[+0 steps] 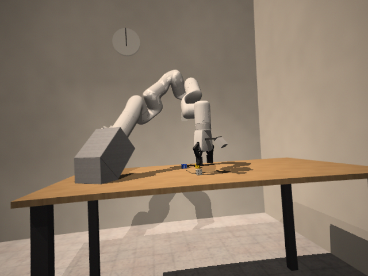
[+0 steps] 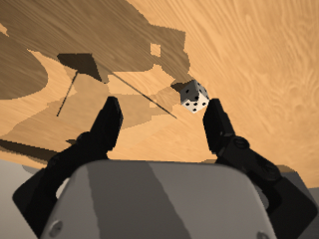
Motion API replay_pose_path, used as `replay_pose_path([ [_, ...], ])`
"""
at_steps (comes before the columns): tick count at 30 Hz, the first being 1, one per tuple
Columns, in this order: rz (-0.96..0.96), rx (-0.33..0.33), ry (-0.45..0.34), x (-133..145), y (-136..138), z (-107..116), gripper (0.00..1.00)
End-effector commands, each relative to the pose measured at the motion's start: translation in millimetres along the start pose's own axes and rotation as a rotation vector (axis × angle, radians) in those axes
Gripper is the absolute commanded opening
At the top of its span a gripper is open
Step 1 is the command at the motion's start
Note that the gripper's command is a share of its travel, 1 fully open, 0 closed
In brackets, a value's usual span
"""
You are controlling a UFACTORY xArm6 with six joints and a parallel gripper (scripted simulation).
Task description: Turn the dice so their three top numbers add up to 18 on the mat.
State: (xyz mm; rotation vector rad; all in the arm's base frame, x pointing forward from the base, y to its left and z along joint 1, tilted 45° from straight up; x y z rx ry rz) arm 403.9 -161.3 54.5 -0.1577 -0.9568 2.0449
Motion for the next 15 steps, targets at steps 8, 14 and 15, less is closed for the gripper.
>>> replay_pose_path([
  [8,-0.001,0.001,0.006,52.7,-62.3,1.4,1.0],
  [14,-0.001,0.001,0.006,90.3,-105.9,1.1,1.0],
  [15,-0.001,0.001,0.006,95.8,-112.3,1.1,1.0],
])
Point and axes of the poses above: the point where the finger pads meet when closed, its own z axis back along the fingers, its own y axis across the jaws, x = y × z, the point moved 9 cm from there along z, back along the fingers, and after that the axes turned 6 degrees about -z, right-handed, at the moved point
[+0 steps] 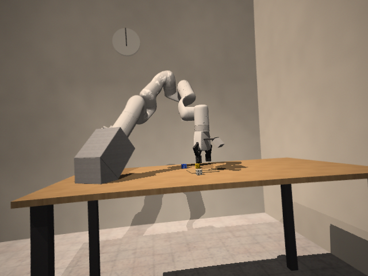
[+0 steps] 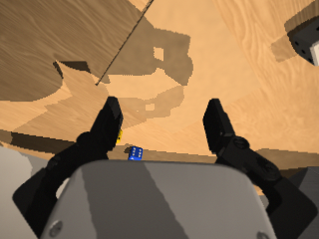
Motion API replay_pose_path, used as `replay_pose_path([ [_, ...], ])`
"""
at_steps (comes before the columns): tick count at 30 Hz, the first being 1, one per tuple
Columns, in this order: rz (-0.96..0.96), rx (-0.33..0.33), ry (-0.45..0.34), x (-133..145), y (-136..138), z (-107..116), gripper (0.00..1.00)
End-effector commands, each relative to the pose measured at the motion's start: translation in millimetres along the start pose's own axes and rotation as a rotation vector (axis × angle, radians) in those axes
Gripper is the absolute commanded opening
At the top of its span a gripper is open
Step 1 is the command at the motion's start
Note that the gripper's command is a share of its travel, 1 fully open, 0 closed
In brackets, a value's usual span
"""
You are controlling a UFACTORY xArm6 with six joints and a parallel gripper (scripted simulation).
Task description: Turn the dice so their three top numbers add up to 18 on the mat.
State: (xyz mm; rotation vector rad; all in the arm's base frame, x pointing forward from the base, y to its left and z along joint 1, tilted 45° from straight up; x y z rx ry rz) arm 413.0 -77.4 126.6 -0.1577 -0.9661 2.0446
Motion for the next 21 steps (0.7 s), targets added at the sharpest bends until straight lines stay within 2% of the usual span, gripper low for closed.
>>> replay_pose_path([
  [1,-0.002,0.008,0.01,23.1,-28.5,2.3,1.0],
  [11,-0.002,0.008,0.01,57.4,-68.2,1.7,1.0],
  [21,-0.002,0.008,0.01,66.4,-78.7,1.5,1.0],
])
Point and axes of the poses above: the point where the finger pads meet when closed, its own z axis back along the fingers, its own y axis across the jaws, x = y × z, the point moved 9 cm from there along z, back along the fingers, and after that the axes turned 6 degrees about -z, right-handed, at the moved point
